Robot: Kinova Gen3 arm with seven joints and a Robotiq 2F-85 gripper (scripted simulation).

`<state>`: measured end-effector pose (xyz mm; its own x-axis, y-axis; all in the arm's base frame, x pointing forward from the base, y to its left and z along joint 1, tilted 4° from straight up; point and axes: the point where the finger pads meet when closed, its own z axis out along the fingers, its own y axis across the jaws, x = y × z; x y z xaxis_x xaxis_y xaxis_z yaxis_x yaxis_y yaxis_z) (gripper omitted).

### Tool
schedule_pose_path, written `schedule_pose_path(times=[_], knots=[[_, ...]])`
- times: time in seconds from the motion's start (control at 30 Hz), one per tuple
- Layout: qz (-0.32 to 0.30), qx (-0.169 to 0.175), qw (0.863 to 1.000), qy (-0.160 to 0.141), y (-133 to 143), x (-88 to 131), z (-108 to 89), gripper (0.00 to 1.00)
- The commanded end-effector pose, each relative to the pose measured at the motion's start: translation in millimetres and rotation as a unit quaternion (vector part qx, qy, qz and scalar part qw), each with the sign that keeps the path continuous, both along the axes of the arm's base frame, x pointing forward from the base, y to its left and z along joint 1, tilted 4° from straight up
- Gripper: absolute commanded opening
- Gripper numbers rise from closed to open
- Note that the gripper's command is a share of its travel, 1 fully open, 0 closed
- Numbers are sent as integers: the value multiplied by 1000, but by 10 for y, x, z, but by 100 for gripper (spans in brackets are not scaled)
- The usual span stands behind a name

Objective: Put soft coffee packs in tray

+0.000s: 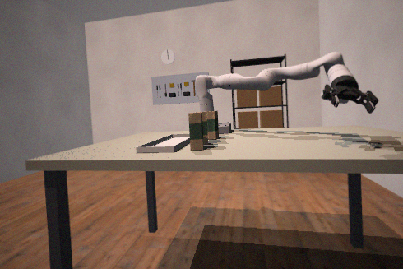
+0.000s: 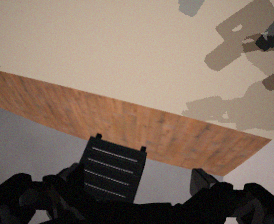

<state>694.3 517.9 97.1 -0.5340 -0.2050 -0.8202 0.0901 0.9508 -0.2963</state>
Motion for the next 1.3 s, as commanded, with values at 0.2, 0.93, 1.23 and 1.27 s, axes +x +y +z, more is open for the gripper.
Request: schedule_pose_path(times=[0.2,0.93,1.23,1.27], knots=[[0,1,1000,-1,4,3,24,100],[-3,-3,1000,-4,-47,30,114,100],[-12,-13,1000,-10,-186,91,340,100],[-14,-15,1000,-11,-217,102,385,100]])
